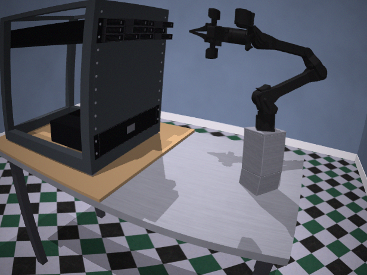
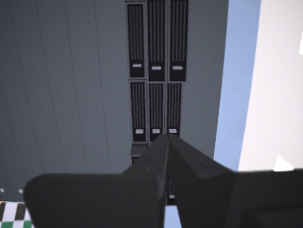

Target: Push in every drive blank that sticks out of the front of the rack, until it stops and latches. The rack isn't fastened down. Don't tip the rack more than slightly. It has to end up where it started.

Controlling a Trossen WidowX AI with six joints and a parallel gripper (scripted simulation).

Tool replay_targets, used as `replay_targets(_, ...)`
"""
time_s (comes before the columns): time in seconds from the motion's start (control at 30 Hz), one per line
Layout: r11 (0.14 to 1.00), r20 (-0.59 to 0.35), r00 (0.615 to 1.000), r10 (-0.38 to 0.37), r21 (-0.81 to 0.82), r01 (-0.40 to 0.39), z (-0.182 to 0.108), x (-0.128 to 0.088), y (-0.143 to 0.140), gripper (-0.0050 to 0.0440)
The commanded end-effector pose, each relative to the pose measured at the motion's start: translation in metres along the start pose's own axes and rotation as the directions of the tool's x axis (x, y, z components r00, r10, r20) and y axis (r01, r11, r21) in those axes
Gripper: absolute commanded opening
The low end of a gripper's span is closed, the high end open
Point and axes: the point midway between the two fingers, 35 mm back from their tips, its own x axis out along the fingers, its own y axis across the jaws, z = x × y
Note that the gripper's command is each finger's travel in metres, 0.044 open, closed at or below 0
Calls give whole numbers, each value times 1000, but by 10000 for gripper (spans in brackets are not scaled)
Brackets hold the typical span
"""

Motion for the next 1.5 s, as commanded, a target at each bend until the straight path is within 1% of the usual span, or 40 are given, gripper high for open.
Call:
replay_targets(0.0,1000,-9,1000,-2,-3,2,-2,-1,0,-50)
replay_targets(0.33,1000,-9,1000,-3,-3,2,0,1,0,-50)
replay_targets(0.67,1000,-9,1000,-3,-4,3,9,7,-2,-50)
replay_targets(0.9,1000,-9,1000,-3,-4,3,25,19,-4,-50)
replay_targets(1.17,1000,-9,1000,-3,-4,3,51,38,-9,-50)
replay_targets(1.23,1000,-9,1000,-3,-4,3,51,38,-9,-50)
replay_targets(1.47,1000,-9,1000,-3,-4,3,77,57,-13,-50)
